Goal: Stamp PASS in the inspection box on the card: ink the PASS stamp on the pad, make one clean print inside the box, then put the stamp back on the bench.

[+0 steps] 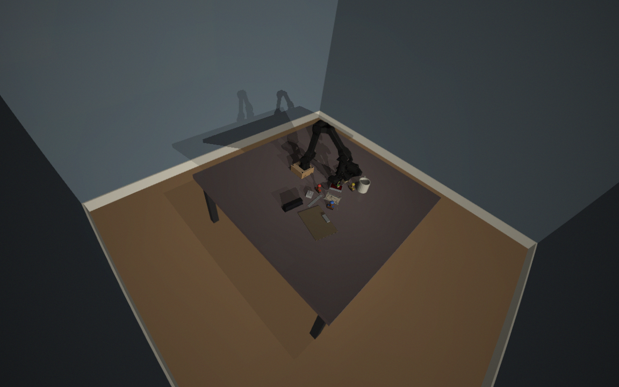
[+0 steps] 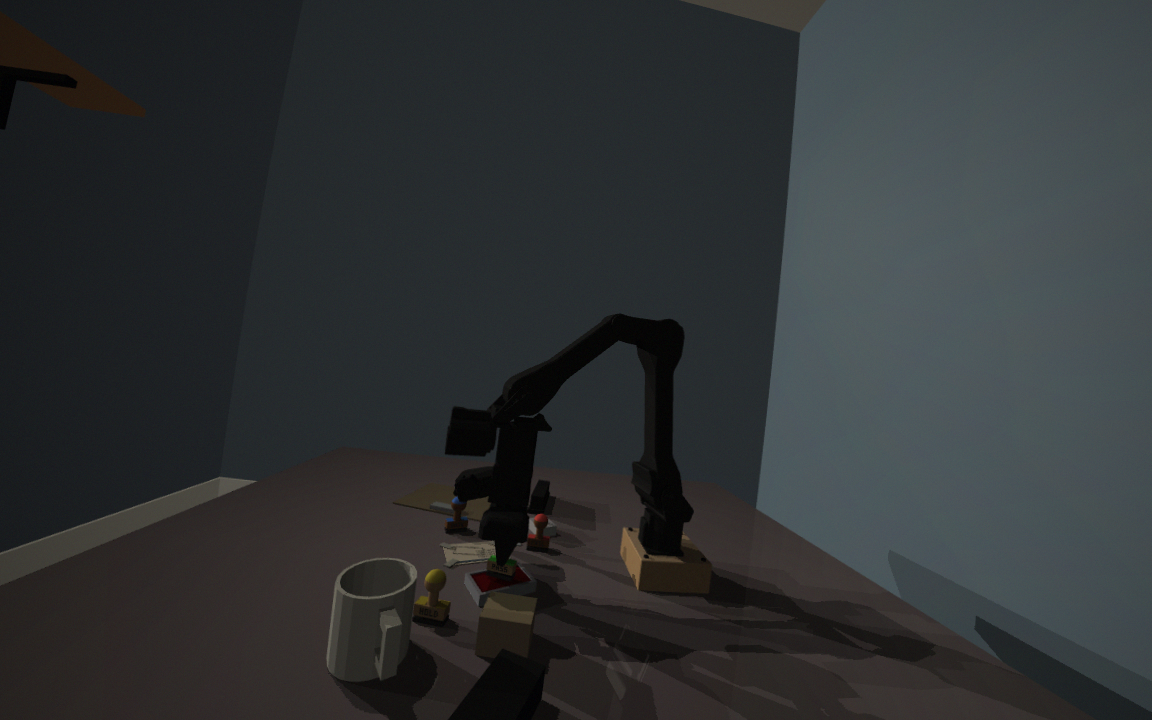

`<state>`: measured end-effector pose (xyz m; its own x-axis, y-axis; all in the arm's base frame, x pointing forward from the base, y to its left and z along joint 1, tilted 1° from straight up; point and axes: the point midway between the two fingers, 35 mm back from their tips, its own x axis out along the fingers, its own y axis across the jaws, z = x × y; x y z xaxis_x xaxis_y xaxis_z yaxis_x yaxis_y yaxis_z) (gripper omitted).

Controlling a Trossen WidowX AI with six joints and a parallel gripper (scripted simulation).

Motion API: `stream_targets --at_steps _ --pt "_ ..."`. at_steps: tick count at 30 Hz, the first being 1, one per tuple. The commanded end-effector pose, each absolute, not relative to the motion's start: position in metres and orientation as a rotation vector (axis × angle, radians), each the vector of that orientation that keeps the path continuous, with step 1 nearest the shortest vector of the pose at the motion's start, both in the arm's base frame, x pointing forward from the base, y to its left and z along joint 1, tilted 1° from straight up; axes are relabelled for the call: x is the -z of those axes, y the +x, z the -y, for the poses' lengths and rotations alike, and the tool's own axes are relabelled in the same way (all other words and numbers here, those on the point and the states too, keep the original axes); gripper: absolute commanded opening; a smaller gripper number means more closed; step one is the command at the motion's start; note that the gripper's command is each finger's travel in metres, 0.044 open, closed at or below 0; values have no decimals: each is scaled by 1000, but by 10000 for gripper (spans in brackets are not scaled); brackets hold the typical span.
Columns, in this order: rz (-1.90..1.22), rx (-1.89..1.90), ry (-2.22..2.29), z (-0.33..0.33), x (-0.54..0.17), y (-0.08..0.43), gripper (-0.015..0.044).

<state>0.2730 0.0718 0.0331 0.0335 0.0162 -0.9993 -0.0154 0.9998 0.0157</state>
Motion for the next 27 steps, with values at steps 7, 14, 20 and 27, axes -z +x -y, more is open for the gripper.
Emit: stream_targets --at_steps 7,14,20,27 --pt "-1540 -27 4 -72 -30 272 0" --pt "-1540 -27 4 -72 -29 272 0" --pt "-1540 -27 4 -72 -28 272 0" --pt "-1540 -27 4 -72 -26 272 0"
